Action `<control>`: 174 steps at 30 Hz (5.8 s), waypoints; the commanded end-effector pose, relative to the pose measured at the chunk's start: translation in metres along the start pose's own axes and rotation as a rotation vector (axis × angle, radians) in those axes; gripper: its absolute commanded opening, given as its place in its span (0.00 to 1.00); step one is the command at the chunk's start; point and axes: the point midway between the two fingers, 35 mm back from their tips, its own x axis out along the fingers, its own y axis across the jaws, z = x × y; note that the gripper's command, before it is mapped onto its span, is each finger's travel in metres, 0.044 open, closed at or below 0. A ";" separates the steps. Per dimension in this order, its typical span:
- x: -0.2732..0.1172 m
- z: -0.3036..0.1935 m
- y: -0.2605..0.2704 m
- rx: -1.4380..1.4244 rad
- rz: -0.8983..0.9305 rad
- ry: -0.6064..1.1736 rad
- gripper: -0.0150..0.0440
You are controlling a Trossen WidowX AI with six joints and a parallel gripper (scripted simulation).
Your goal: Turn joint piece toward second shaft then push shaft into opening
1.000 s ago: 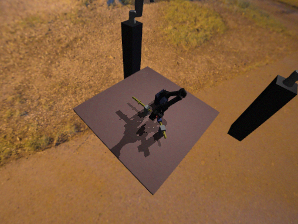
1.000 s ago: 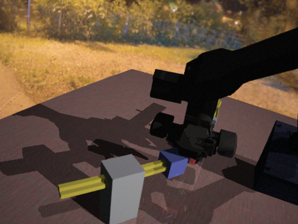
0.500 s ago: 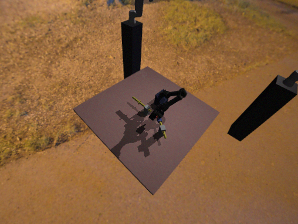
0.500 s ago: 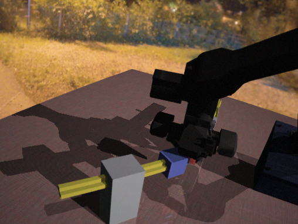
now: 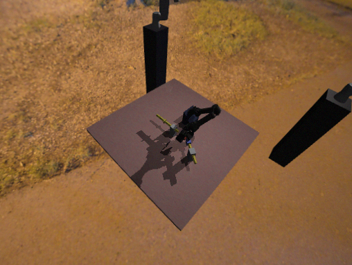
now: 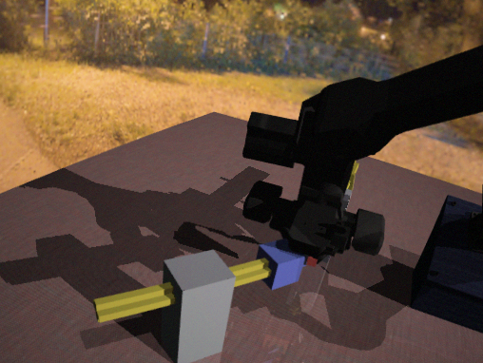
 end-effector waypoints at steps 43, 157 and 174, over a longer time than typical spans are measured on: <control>0.000 0.000 0.000 0.000 -0.001 0.001 1.00; -0.104 -0.091 0.000 2.161 0.258 -0.129 1.00; -0.097 -0.091 0.000 2.674 0.377 -0.079 1.00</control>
